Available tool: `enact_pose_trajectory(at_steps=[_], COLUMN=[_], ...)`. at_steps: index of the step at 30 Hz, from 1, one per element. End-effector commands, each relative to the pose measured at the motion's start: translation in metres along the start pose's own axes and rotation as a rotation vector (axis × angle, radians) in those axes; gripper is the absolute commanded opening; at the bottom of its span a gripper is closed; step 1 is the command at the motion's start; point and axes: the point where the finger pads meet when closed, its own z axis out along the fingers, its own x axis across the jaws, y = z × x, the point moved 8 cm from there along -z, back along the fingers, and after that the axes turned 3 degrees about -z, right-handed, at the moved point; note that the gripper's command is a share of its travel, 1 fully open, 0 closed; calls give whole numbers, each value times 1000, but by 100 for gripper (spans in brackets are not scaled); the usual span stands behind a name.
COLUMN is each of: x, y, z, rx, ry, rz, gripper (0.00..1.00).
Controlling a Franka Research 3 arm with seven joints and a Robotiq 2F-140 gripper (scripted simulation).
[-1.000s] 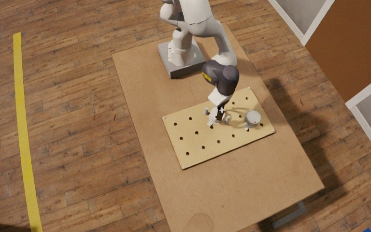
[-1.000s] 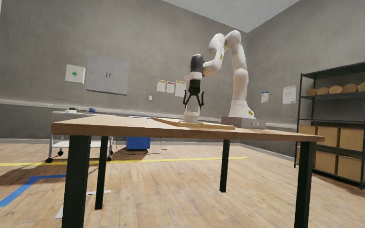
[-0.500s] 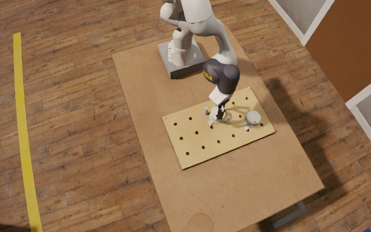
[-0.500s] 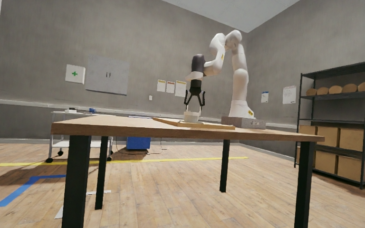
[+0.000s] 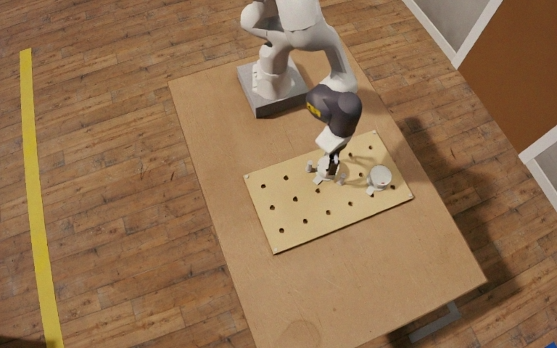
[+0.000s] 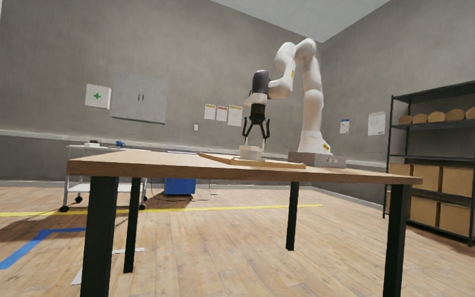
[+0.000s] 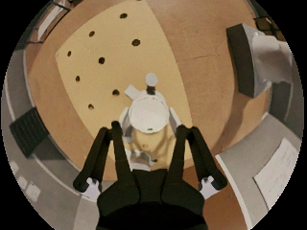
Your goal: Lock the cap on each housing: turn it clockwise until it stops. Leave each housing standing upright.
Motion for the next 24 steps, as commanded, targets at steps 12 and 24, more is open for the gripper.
enact_pose_trajectory(at_steps=[12,24], x=[21,38], y=[10,19], z=[1,0], rx=[-3,-3], ry=[2,2], rz=[8,8], gripper=[10,10])
